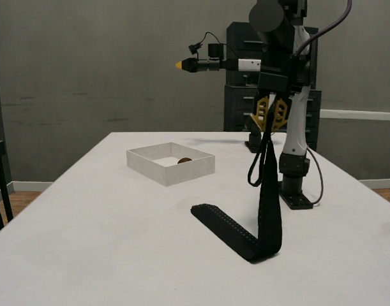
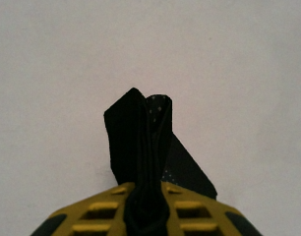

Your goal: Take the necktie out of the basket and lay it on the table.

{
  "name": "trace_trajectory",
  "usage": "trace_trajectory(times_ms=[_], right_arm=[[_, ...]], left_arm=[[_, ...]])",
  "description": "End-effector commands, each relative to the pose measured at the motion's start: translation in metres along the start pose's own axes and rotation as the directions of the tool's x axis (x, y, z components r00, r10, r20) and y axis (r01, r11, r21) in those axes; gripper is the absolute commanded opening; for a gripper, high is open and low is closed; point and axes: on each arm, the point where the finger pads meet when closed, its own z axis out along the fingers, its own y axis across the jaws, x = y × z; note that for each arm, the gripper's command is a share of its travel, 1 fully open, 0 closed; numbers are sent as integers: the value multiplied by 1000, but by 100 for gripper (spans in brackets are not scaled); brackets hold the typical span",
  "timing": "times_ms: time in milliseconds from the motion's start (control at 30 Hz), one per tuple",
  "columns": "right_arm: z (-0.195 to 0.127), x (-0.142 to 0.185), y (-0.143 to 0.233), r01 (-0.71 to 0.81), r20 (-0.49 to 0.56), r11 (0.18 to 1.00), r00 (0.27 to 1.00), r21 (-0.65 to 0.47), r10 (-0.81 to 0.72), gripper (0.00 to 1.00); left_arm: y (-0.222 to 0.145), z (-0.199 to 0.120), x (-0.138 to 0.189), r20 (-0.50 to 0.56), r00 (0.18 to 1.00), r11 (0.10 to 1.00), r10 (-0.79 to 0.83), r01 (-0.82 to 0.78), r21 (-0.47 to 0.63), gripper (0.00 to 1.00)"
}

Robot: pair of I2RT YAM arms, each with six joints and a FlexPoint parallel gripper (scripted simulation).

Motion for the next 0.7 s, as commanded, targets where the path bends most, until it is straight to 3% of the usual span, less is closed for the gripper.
trace_trajectory(times_ms=[0,67,567,667], right_arm=[[0,-1,0,0,3,1000,1000,0,0,100],[0,-1,0,0,3,1000,1000,0,0,100],[0,-1,0,0,3,1000,1000,0,0,100],[0,-1,0,0,3,1000,1000,0,0,100]], left_arm=[[3,21,1,-261,965,994,-7,-23,-110,7],[3,21,1,-261,965,994,-7,-23,-110,7],[15,125,30,-263,965,994,-7,-23,-110,7],[16,131,32,-265,964,994,-8,-23,-110,7]])
